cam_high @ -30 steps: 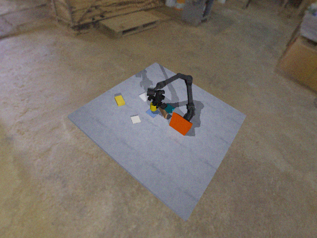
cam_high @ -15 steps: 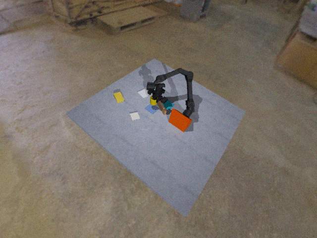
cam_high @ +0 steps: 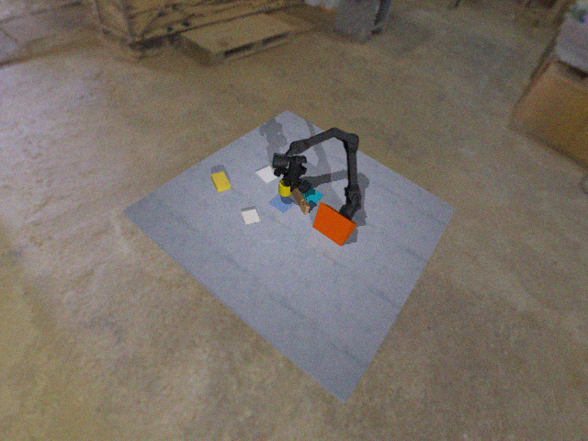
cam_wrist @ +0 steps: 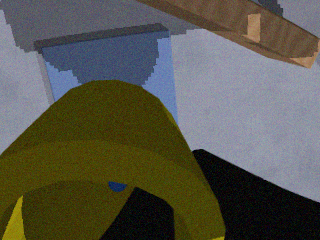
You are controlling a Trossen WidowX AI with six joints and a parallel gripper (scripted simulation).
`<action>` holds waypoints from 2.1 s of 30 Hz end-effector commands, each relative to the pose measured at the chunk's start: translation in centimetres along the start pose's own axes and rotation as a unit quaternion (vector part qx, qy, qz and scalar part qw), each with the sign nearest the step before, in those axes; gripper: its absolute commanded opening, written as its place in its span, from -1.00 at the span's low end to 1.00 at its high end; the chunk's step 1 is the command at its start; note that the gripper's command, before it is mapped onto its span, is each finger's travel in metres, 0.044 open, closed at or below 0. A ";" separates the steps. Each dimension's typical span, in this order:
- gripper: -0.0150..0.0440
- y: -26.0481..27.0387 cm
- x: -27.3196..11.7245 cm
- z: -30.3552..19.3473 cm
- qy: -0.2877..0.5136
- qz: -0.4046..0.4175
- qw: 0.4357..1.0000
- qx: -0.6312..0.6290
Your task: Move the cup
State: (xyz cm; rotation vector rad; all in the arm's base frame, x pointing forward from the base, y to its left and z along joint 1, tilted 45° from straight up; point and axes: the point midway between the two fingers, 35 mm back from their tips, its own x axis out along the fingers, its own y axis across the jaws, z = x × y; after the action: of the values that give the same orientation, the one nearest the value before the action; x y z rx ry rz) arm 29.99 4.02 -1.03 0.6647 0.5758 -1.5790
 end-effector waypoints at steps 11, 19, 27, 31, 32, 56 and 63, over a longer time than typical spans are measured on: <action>-0.49 -0.7 0.0 1.5 0.001 0.001 1.000 0.001; -0.49 -1.4 0.0 2.8 0.002 0.001 1.000 0.002; -0.49 -2.1 0.0 4.1 0.002 0.001 1.000 0.003; -0.49 -2.4 -0.1 4.7 0.002 0.001 1.000 0.003; -0.49 -2.5 -0.1 4.9 0.002 0.001 1.000 0.003; -0.49 -4.5 -0.2 8.8 0.001 0.000 1.000 0.002; -0.49 -5.0 -0.2 9.9 0.001 0.000 1.000 0.002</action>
State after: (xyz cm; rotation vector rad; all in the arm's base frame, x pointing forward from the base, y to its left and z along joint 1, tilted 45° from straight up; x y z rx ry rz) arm 24.54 -1.85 5.59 0.6757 0.5751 -1.5843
